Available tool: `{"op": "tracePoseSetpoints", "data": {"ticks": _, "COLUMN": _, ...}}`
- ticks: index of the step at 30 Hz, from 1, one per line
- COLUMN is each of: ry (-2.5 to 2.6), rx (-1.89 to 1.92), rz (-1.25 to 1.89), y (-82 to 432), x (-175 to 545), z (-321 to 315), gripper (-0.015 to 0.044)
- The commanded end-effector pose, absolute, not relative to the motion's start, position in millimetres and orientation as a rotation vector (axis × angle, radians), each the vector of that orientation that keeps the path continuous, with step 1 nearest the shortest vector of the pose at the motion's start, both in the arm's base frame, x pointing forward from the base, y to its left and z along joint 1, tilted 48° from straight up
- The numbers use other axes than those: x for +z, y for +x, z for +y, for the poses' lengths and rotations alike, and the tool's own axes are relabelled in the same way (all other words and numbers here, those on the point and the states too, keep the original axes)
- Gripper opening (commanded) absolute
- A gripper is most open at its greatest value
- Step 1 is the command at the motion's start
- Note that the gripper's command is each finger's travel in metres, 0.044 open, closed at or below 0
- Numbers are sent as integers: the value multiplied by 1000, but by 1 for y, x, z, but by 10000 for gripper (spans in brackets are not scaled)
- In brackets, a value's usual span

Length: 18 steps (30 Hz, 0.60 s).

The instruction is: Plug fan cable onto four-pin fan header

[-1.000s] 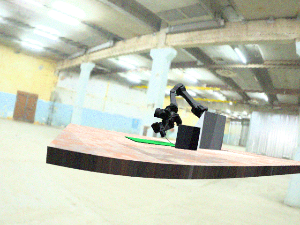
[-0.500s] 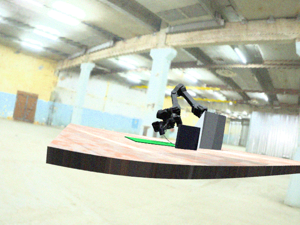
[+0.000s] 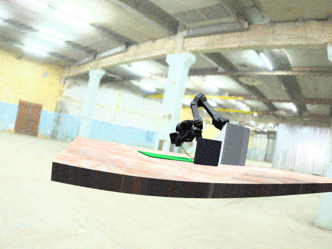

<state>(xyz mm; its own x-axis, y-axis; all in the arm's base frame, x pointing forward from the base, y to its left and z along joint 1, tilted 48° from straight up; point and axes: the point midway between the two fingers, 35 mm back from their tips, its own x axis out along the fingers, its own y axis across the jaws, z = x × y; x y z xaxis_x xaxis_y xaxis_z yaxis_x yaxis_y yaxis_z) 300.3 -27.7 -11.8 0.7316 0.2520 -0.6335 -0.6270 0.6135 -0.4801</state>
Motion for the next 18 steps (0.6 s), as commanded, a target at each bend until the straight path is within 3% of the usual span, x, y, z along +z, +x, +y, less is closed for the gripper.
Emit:
{"op": "tracePoseSetpoints", "data": {"ticks": 1, "ry": -772, "rx": 543, "rz": 505, "y": 298, "x": -7, "z": -27, "gripper": 0}}
{"op": "tracePoseSetpoints", "data": {"ticks": 18, "ry": -871, "rx": 546, "rz": 323, "y": 286, "x": 13, "z": -28, "gripper": 0}}
